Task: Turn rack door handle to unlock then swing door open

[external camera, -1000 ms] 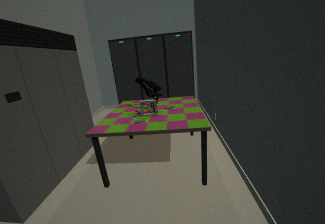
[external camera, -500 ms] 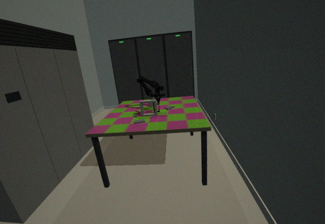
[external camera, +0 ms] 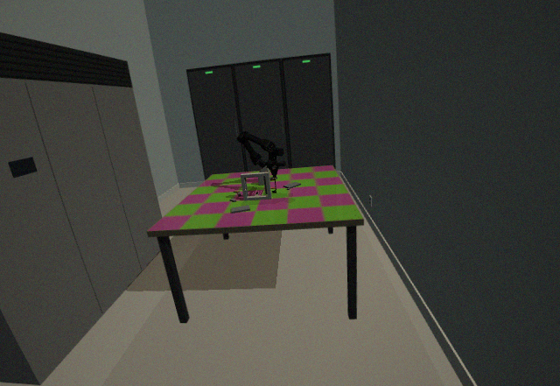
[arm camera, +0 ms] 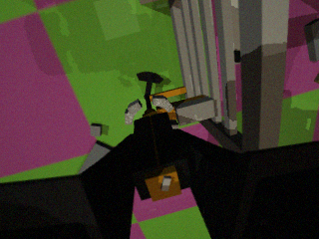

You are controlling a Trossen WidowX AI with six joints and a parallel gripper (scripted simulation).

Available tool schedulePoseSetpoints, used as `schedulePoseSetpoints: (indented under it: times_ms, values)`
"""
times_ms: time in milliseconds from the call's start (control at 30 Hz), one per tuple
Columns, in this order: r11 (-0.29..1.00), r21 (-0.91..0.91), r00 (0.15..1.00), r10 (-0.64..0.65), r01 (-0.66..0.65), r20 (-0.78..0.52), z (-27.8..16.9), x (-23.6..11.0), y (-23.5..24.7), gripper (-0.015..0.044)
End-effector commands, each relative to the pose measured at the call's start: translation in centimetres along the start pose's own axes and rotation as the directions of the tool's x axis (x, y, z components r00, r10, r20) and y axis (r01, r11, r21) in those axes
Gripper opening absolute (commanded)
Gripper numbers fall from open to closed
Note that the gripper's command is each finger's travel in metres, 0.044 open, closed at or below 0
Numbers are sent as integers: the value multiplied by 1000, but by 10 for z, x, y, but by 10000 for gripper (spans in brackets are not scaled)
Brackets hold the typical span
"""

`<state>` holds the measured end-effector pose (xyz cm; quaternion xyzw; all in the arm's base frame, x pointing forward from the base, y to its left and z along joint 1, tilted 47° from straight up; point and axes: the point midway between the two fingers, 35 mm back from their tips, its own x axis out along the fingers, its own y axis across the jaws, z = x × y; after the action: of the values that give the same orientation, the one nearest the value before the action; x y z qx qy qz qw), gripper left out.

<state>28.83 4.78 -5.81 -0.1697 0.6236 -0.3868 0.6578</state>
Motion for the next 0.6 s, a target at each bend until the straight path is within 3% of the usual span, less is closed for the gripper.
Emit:
schedulePoseSetpoints:
  times_ms: [0,100,433,567]
  values:
    - [1000,16,1000,0,0,-2,0,0,0,26]
    - [1000,16,1000,0,0,-2,0,0,0,26]
    - [1000,16,1000,0,0,-2,0,0,0,288]
    - [1000,16,1000,0,0,-2,0,-2,0,298]
